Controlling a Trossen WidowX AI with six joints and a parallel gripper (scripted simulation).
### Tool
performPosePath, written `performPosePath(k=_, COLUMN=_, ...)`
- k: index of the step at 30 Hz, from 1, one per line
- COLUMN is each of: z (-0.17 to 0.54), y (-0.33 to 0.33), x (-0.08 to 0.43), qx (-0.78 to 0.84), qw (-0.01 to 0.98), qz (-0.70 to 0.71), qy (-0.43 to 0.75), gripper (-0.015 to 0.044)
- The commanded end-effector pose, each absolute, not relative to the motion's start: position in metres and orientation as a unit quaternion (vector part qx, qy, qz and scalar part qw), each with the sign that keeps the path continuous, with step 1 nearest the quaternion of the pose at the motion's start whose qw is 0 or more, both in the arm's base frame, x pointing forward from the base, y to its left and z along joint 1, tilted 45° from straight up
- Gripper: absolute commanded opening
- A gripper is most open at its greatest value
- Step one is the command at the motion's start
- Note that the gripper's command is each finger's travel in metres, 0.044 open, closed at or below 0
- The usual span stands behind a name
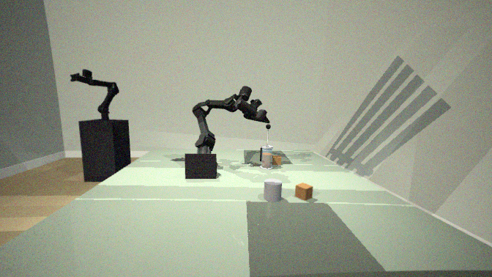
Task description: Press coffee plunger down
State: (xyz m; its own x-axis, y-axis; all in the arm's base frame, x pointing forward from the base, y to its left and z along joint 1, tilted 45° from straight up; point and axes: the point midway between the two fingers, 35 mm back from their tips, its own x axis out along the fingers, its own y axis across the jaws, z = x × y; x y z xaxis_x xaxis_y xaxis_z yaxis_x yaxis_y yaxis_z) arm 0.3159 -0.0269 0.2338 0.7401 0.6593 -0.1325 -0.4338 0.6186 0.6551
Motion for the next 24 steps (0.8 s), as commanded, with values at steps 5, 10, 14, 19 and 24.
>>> performPosePath(k=5, z=0.231, y=-0.017, x=0.314, qx=0.302, qw=0.884, qz=0.310, qy=0.175, gripper=0.0440)
performPosePath(k=10, z=0.230, y=-0.013, x=0.320, qx=0.301, qw=0.884, qz=0.310, qy=0.176, gripper=0.0440)
performPosePath(k=14, z=0.229, y=-0.009, x=0.325, qx=0.301, qw=0.885, qz=0.310, qy=0.176, gripper=0.0440)
performPosePath(k=19, z=0.228, y=-0.004, x=0.331, qx=0.301, qw=0.885, qz=0.310, qy=0.176, gripper=0.0440)
performPosePath(k=24, z=0.227, y=0.002, x=0.336, qx=0.301, qw=0.885, qz=0.310, qy=0.175, gripper=0.0440)
